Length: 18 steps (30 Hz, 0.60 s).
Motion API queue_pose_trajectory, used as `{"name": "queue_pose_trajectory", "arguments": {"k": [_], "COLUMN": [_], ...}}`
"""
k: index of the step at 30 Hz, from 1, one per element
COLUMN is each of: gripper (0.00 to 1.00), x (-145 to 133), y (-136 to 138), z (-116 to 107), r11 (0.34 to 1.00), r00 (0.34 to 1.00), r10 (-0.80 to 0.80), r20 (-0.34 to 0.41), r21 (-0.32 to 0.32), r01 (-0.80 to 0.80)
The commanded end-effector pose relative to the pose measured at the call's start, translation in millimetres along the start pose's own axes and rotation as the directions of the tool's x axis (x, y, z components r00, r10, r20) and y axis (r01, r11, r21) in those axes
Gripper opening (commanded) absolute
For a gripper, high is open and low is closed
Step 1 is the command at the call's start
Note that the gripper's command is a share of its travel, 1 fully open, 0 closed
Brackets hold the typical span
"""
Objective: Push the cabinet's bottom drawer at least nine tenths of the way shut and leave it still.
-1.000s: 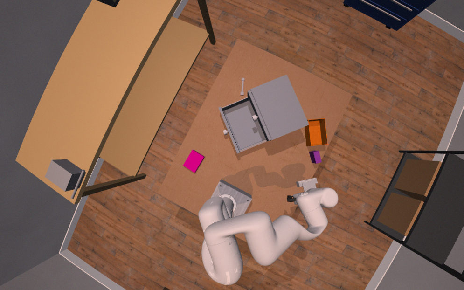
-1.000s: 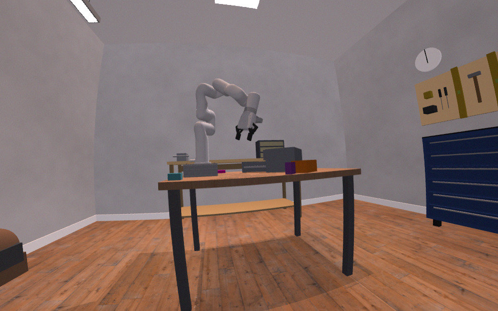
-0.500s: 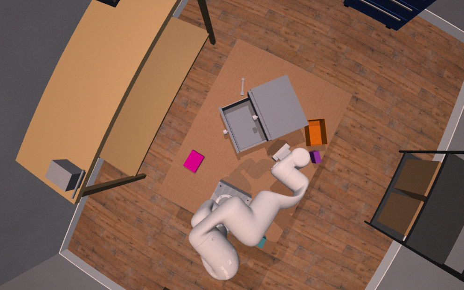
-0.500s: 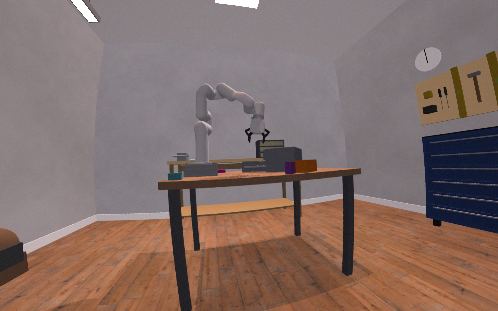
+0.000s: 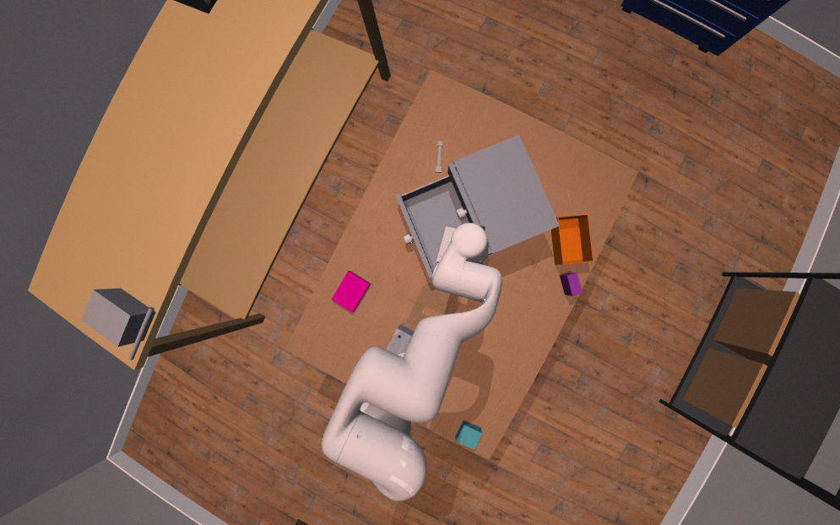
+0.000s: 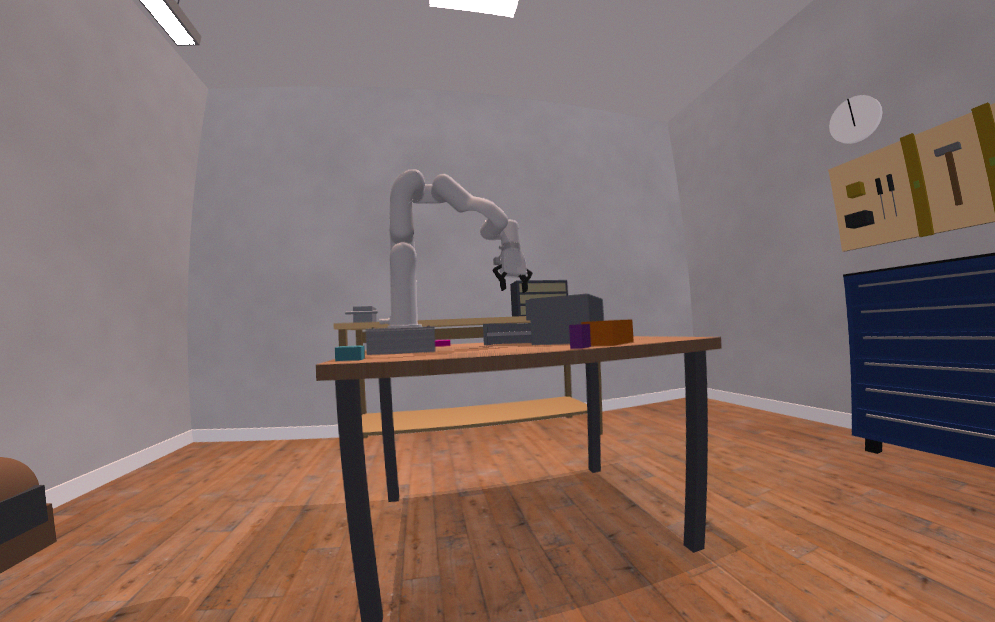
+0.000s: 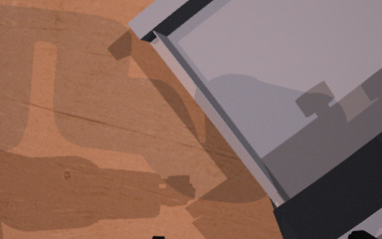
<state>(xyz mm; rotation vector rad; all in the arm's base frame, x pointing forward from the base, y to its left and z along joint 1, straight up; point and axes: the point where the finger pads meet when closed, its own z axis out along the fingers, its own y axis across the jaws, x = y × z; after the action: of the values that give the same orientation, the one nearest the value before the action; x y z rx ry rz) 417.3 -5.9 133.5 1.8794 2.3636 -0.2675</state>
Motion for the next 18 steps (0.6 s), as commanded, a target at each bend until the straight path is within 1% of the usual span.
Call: {"name": "queue_pose_trajectory", "arguments": {"k": [1, 2, 3, 4, 5, 7, 9, 11, 12, 13, 15, 18], "gripper": [1.0, 1.0, 1.0, 1.0, 1.0, 1.0, 1.0, 1.0, 1.0, 1.0, 1.0, 1.0], "x": [62, 77, 88, 101, 112, 112, 152, 175, 183, 195, 211, 220], "y": [22, 22, 25, 24, 26, 26, 25, 21, 21, 19, 15, 13], "z": [-16, -19, -21, -24, -26, -26, -35, -40, -41, -44, -47, -49], "r11": [0.986, 0.969, 0.969, 0.947, 0.947, 0.947, 0.898, 0.85, 0.85, 0.831, 0.801, 0.782], "r00": [0.987, 0.971, 0.971, 0.952, 0.952, 0.952, 0.906, 0.863, 0.863, 0.845, 0.818, 0.8], "r10": [-0.158, -0.235, -0.235, -0.305, -0.305, -0.305, -0.418, -0.499, -0.499, -0.528, -0.568, -0.591], "r20": [0.019, 0.029, 0.029, 0.039, 0.039, 0.039, 0.059, 0.076, 0.076, 0.083, 0.093, 0.099], "r21": [-0.052, -0.075, -0.075, -0.094, -0.094, -0.094, -0.126, -0.148, -0.148, -0.156, -0.166, -0.172], "r01": [0.159, 0.237, 0.237, 0.307, 0.307, 0.307, 0.422, 0.505, 0.505, 0.535, 0.575, 0.599]}}
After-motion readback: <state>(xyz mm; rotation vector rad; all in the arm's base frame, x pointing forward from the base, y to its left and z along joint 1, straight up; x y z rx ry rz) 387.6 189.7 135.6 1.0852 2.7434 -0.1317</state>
